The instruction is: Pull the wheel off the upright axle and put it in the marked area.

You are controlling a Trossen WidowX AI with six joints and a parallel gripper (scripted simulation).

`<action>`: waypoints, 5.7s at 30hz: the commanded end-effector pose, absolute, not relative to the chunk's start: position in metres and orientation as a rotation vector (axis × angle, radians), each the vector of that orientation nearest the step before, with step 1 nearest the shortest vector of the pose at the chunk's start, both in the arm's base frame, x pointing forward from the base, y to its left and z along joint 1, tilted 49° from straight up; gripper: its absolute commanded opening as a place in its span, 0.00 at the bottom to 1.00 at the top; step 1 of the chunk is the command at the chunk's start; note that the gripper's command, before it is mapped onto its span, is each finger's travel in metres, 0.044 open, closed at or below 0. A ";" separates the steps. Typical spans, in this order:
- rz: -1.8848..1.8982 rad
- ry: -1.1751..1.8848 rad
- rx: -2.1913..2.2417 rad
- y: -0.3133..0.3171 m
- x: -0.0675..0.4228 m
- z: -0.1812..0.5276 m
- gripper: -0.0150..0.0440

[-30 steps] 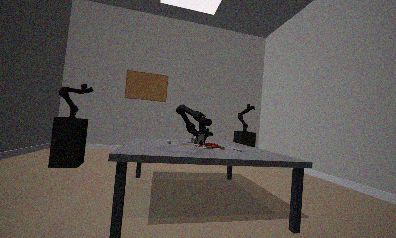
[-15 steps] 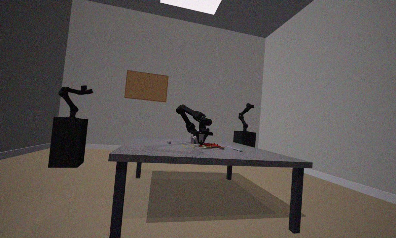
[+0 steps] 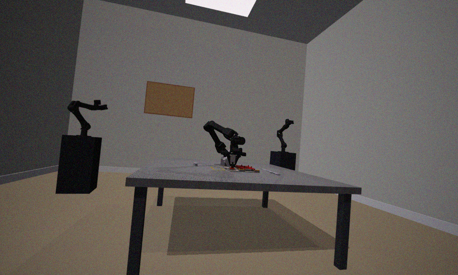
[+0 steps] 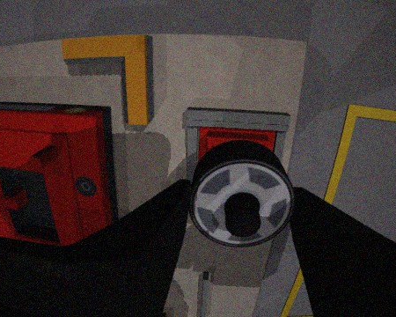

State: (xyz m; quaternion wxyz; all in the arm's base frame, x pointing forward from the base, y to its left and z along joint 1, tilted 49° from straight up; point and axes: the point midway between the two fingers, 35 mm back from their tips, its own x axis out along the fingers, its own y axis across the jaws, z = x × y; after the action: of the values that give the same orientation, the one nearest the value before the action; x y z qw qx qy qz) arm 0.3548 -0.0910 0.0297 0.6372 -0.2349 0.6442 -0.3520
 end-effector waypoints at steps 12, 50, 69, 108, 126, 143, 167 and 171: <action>-0.802 1.467 -0.535 -0.085 0.356 0.034 0.25; -0.800 1.467 -0.537 -0.076 0.357 0.042 0.25; -0.799 1.467 -0.539 -0.071 0.358 0.046 0.25; -0.796 1.473 -0.548 -0.048 0.354 0.075 0.25; -0.796 1.472 -0.545 -0.072 0.324 0.113 0.25; -0.799 1.471 -0.545 -0.092 0.290 0.142 0.25; -0.796 1.471 -0.541 -0.137 0.283 0.108 0.25; -0.797 1.470 -0.542 -0.153 0.282 0.095 0.25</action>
State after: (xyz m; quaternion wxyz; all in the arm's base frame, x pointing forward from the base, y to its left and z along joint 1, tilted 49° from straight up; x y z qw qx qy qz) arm 0.2848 -0.1411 0.1049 0.6416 -0.2343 0.6415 -0.3493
